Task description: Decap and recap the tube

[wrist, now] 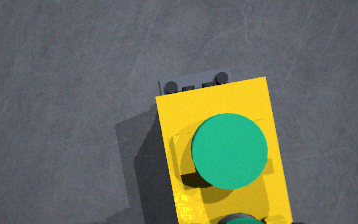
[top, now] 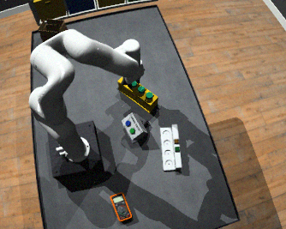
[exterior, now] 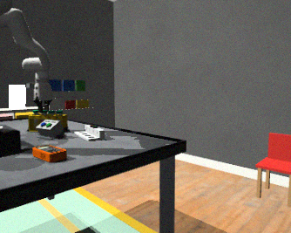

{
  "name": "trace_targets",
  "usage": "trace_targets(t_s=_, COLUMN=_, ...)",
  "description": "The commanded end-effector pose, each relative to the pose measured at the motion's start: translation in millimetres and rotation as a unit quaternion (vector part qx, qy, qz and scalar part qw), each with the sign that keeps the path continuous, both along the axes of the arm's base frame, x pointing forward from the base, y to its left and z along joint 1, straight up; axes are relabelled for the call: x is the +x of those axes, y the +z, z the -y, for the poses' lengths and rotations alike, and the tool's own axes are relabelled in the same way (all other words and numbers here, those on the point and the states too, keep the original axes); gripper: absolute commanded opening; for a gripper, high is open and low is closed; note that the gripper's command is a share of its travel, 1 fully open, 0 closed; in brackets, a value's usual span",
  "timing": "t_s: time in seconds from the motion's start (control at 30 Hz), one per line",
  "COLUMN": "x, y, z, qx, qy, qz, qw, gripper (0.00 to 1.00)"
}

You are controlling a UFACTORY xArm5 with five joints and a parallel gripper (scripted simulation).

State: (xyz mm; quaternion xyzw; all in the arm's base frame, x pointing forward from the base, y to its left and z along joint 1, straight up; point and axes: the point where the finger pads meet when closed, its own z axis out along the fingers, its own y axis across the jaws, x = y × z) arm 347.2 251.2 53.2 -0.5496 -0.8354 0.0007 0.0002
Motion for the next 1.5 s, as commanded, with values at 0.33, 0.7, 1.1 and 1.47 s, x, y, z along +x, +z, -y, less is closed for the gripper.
trace_targets(t_s=0.33, x=1.0, y=1.1, z=-0.8, qx=0.0, qy=-0.299, qz=0.003, qw=0.954, gripper=0.46)
trace_targets(t_s=0.7, x=1.0, y=1.1, z=-0.8, qx=0.0, qy=-0.299, qz=0.003, qw=0.954, gripper=0.0)
trace_targets(t_s=1.1, x=1.0, y=1.2, z=-0.8, qx=0.0, qy=-0.227, qz=0.003, qw=0.974, gripper=0.0)
trace_targets(t_s=1.47, x=1.0, y=1.5, z=-0.8, qx=0.0, qy=0.03, qz=0.002, qw=1.0, gripper=0.0)
